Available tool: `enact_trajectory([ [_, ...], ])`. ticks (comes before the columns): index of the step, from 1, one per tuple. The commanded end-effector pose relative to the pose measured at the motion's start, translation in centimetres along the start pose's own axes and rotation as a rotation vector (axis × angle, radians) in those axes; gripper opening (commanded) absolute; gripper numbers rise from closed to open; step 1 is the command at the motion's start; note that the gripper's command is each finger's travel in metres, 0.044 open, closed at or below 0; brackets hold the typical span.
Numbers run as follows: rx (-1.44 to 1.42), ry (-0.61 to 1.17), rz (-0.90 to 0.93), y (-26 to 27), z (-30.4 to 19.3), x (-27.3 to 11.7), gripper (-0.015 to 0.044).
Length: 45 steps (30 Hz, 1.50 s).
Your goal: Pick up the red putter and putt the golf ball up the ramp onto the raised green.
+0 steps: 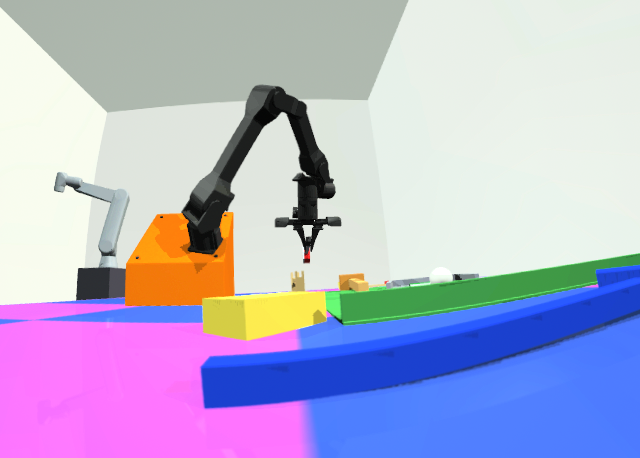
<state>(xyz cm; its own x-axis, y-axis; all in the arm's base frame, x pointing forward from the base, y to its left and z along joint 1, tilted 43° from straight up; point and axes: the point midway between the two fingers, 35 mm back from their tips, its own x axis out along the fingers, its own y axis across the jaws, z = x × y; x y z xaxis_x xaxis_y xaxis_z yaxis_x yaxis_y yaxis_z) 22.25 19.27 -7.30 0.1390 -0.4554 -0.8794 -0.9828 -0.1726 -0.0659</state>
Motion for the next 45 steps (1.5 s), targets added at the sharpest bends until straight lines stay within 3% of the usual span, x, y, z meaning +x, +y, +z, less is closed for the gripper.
enact_trajectory([
  [1,0.159,0.001,-0.019,-1.3,-2.0,-1.2,0.0],
  [21,1.019,0.067,-0.104,-4.0,-15.2,-5.5,0.0],
  [39,1.847,0.136,-0.258,-1.6,-27.3,-8.7,0.0],
  [45,1.913,0.142,-0.275,-1.2,-28.2,-9.0,0.0],
])
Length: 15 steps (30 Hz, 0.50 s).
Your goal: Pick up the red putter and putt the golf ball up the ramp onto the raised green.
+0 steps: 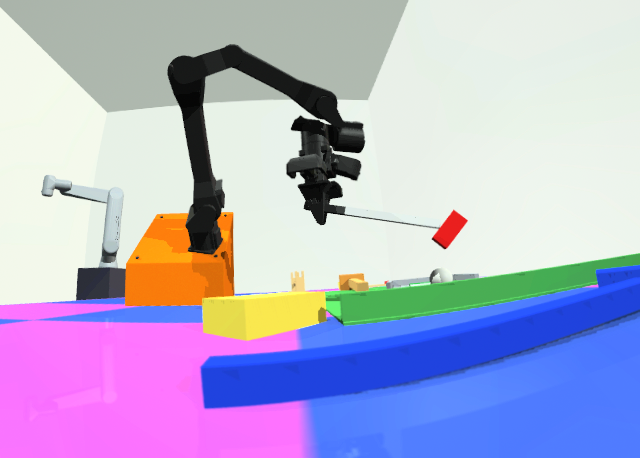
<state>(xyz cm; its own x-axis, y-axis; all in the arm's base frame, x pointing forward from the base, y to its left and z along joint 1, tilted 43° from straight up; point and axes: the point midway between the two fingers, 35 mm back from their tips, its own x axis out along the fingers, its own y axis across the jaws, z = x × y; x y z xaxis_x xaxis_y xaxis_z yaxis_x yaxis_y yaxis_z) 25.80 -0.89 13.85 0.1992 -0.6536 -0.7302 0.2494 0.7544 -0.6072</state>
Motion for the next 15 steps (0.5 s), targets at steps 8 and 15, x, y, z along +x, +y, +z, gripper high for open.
enact_trajectory([
  [8,0.017,-0.003,-0.007,-0.2,-0.1,2.3,0.0],
  [15,0.017,-0.004,-0.009,-0.3,-0.1,4.0,0.0],
])
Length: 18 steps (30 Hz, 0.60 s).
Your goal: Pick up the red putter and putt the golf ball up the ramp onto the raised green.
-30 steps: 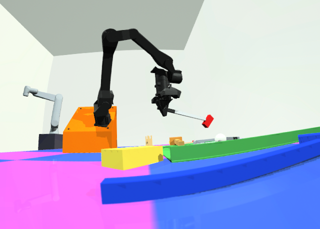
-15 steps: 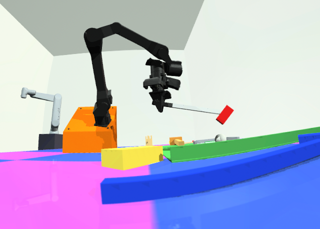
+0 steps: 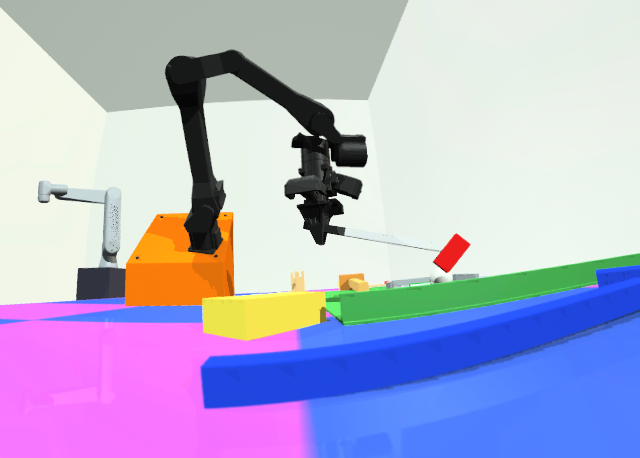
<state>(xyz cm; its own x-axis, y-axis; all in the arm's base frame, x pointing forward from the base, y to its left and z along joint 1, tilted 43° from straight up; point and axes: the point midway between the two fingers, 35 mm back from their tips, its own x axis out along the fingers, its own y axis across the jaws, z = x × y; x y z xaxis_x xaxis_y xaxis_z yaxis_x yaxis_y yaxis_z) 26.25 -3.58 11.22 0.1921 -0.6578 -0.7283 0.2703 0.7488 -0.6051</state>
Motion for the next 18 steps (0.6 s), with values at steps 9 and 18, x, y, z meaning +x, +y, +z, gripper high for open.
enact_trajectory([
  [9,-0.003,-0.01,-0.003,0.0,0.1,1.5,0.0],
  [18,-0.003,-0.01,-0.004,0.0,0.1,3.0,0.0],
])
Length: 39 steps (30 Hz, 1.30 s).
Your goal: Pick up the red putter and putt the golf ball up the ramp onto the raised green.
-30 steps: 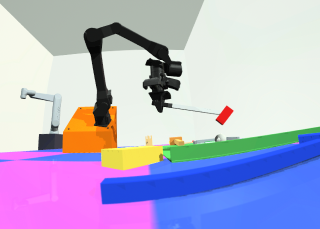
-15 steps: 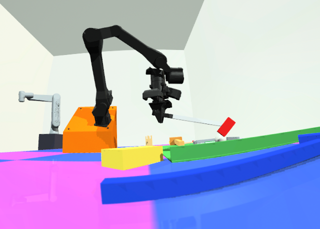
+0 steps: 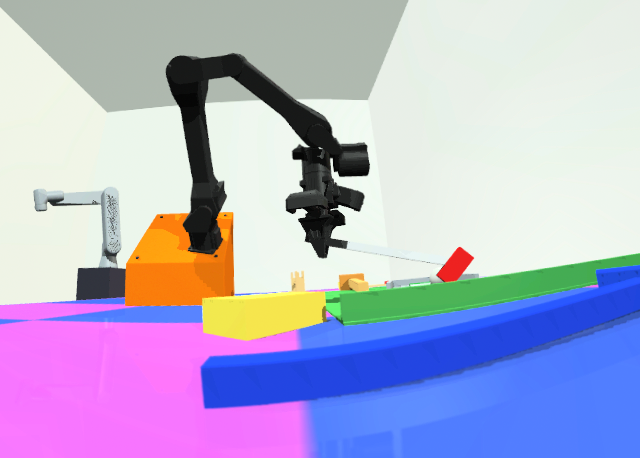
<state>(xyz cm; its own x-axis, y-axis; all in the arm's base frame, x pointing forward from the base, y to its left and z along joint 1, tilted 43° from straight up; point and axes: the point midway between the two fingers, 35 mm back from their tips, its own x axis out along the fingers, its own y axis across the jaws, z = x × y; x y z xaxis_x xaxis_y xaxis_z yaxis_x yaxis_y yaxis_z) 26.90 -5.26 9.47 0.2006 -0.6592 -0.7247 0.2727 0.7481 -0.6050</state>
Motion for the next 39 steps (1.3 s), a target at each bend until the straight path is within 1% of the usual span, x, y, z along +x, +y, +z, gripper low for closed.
enact_trajectory([
  [1,-0.006,-0.001,-0.003,0.0,-0.1,0.6,0.0],
  [13,0.0,0.0,-0.001,-0.2,0.0,0.3,0.0],
  [21,-0.006,-0.002,-0.005,-3.0,0.0,0.7,0.0],
  [27,0.001,0.003,-0.009,-2.6,0.1,0.7,0.0],
  [29,0.0,0.005,-0.002,-0.9,0.4,0.7,0.0],
  [36,-0.003,0.003,0.006,8.9,0.2,0.7,0.0],
  [39,-0.004,0.0,0.002,10.8,-0.3,0.6,0.0],
])
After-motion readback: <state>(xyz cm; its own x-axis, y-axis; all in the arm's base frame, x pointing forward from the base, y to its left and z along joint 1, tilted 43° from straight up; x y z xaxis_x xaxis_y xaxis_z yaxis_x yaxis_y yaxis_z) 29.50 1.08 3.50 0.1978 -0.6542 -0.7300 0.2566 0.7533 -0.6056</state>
